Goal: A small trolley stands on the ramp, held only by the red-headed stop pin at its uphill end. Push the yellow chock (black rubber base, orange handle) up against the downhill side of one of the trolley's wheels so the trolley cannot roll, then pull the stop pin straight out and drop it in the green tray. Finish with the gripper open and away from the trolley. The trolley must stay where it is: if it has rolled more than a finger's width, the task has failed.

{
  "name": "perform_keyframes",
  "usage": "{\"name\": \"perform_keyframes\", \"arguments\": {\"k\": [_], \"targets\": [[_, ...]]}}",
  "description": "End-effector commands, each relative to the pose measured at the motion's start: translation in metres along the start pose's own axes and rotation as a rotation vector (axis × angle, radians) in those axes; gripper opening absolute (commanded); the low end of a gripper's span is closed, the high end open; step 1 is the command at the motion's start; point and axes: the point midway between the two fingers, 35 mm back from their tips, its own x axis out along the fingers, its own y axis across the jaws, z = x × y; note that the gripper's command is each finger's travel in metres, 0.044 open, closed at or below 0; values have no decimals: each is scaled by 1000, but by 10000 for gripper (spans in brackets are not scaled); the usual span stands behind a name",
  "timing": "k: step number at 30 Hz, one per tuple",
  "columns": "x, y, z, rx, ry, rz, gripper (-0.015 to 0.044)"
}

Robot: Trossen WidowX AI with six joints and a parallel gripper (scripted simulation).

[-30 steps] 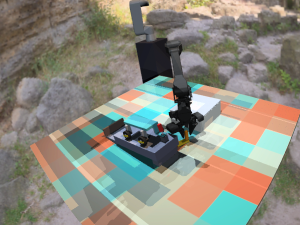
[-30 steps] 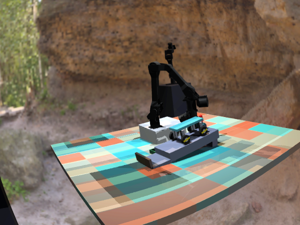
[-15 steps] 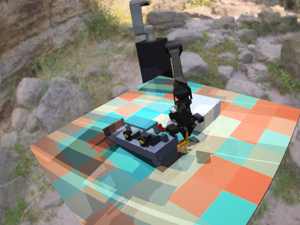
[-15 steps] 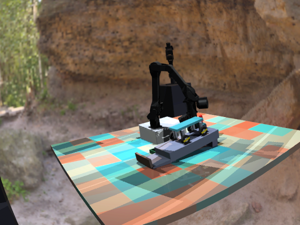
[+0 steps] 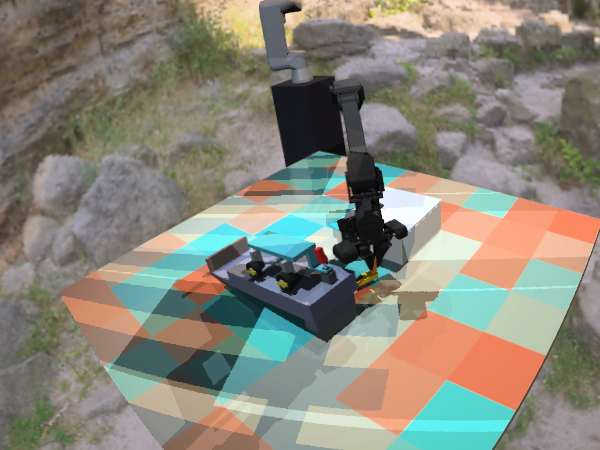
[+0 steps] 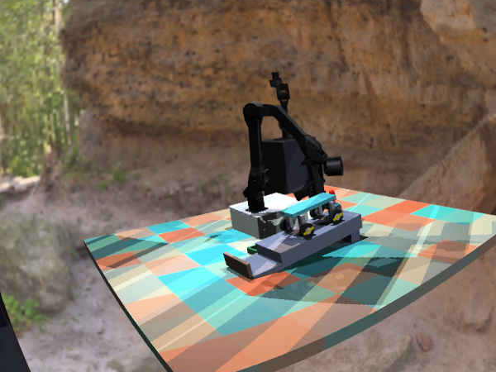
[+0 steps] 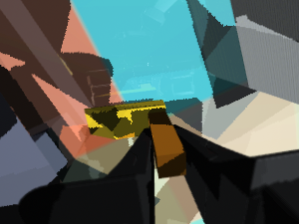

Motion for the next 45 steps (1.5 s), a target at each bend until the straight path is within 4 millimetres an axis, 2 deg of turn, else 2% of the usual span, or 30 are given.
{"name": "perform_keyframes", "arguments": {"k": [1, 20, 35, 45], "targets": [[-14, 1, -1, 3, 7, 12, 0], [-80, -3, 2, 3, 7, 11, 0], [-129, 1, -1, 3, 8, 12, 0], [-133, 2, -2, -41, 8, 12, 0]]}}
